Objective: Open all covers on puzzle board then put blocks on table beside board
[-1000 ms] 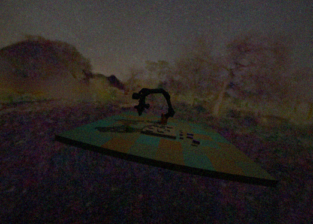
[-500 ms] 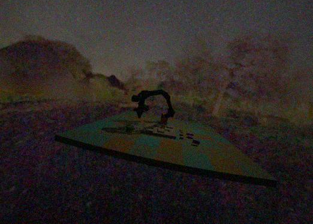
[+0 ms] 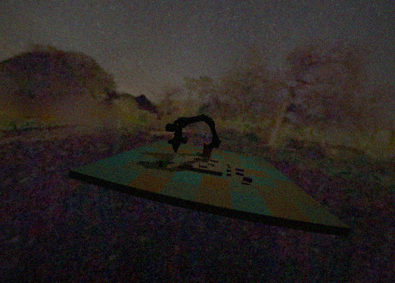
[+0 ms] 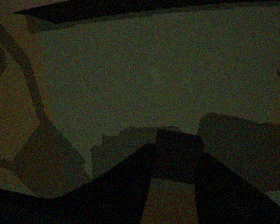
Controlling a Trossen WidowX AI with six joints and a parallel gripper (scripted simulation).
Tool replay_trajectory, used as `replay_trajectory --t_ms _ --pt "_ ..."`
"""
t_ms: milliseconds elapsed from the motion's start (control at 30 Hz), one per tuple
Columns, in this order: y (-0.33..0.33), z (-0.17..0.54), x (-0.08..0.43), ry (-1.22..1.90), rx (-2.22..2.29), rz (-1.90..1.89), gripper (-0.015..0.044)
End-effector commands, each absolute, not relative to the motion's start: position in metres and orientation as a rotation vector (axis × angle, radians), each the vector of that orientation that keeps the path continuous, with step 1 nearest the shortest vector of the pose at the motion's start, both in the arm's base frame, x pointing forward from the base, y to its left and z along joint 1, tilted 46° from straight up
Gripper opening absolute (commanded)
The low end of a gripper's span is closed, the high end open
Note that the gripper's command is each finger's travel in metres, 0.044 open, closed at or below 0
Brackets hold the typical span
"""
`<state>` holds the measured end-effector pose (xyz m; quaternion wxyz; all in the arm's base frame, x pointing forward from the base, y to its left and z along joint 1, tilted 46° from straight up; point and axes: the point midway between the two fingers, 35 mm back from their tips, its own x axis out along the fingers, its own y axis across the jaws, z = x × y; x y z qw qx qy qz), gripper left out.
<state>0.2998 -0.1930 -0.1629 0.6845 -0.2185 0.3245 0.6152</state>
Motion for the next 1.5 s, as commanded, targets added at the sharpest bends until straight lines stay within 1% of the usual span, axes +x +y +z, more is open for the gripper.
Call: replay_trajectory --t_ms 0,1100,1467 --pt "-0.188 -0.167 0.3 0.727 -0.482 1.375 0.008" --pt "-0.15 -0.201 0.298 0.723 -0.48 1.377 0.008" --pt "-0.152 -0.199 0.298 0.723 -0.487 1.381 0.0369"
